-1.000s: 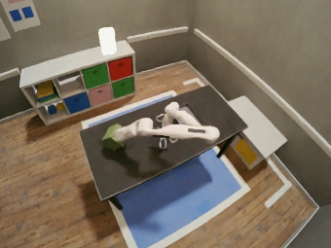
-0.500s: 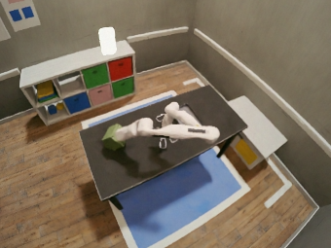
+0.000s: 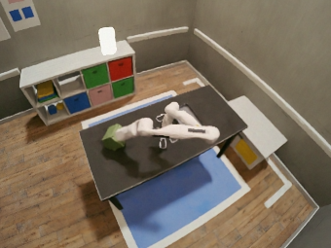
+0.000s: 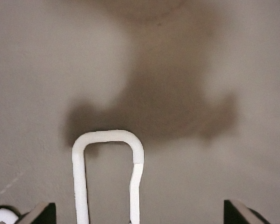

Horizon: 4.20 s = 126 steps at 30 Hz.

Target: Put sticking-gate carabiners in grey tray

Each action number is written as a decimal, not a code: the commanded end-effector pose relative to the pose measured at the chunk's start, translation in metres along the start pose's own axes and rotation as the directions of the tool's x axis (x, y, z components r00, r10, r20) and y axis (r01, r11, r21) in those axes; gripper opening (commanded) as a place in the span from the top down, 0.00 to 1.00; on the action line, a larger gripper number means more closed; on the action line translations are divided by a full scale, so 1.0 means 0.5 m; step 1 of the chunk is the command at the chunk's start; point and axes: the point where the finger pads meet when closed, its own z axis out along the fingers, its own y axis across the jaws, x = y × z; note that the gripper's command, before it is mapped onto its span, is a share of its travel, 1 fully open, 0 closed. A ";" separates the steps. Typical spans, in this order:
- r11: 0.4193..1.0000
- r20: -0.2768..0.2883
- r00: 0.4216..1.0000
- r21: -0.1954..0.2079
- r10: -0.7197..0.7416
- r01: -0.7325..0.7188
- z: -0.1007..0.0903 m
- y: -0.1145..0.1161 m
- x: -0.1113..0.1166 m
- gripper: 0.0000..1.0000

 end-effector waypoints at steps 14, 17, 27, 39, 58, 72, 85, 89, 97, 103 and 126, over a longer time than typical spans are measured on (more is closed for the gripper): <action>1.000 0.000 1.000 0.001 0.000 0.000 -0.001 0.000 0.000 0.00; 0.993 -0.019 0.993 0.014 -0.119 0.120 -0.007 0.017 -0.076 0.00; 0.993 -0.019 0.993 0.014 -0.119 0.120 -0.007 0.017 -0.076 0.00; 0.973 -0.044 0.973 0.016 -0.228 0.229 -0.010 0.046 -0.142 0.00; 0.976 -0.046 0.976 0.008 -0.215 0.216 -0.105 0.035 -0.162 0.00; 0.978 -0.041 0.977 0.002 -0.208 0.208 -0.195 0.024 -0.189 0.00; 0.980 -0.037 0.979 -0.003 -0.199 0.199 -0.286 0.012 -0.215 0.00; 0.980 -0.037 0.979 -0.003 -0.199 0.199 -0.286 0.012 -0.215 0.00; 0.980 -0.037 0.979 -0.003 -0.199 0.199 -0.286 0.012 -0.215 0.00; 0.982 -0.034 0.981 -0.006 -0.189 0.189 -0.376 -0.002 -0.241 0.00; 0.984 -0.029 0.984 -0.009 -0.178 0.178 -0.468 -0.015 -0.263 0.00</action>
